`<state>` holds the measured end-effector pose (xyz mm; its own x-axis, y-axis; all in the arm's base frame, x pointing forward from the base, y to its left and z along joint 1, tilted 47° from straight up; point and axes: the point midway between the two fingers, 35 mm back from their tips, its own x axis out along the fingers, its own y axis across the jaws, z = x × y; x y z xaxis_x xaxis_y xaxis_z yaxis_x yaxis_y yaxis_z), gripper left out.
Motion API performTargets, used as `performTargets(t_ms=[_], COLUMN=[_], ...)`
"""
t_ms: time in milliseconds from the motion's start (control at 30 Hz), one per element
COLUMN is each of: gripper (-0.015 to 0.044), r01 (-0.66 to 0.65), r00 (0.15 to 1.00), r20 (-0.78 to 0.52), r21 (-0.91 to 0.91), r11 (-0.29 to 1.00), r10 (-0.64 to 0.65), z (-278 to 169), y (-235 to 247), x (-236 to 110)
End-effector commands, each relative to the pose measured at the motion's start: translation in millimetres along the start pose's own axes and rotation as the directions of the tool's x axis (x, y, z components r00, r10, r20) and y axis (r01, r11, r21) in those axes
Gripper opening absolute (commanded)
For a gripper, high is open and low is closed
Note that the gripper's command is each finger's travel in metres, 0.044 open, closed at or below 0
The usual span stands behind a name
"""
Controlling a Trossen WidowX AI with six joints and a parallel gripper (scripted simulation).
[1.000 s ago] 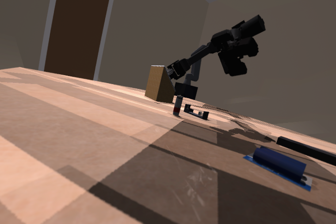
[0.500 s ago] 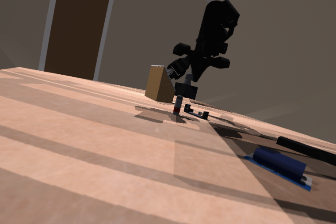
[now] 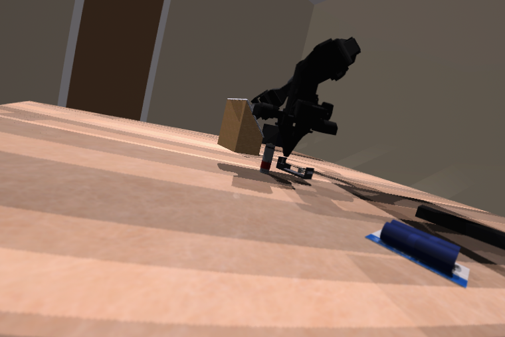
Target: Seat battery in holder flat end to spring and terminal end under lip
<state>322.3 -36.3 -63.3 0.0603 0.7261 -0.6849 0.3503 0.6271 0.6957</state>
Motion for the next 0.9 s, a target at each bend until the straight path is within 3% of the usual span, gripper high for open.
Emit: performTargets(t_ms=[0,867], gripper=[0.0000,0.0000], r01=[-0.007,-0.002], r00=[1.000,1.000], r20=[0.011,0.013], r21=[0.011,0.012], r11=[1.000,1.000], r10=[0.007,0.002], z=[1.2,2.3], y=[-2.6,-45.1], x=[5.1,4.3])
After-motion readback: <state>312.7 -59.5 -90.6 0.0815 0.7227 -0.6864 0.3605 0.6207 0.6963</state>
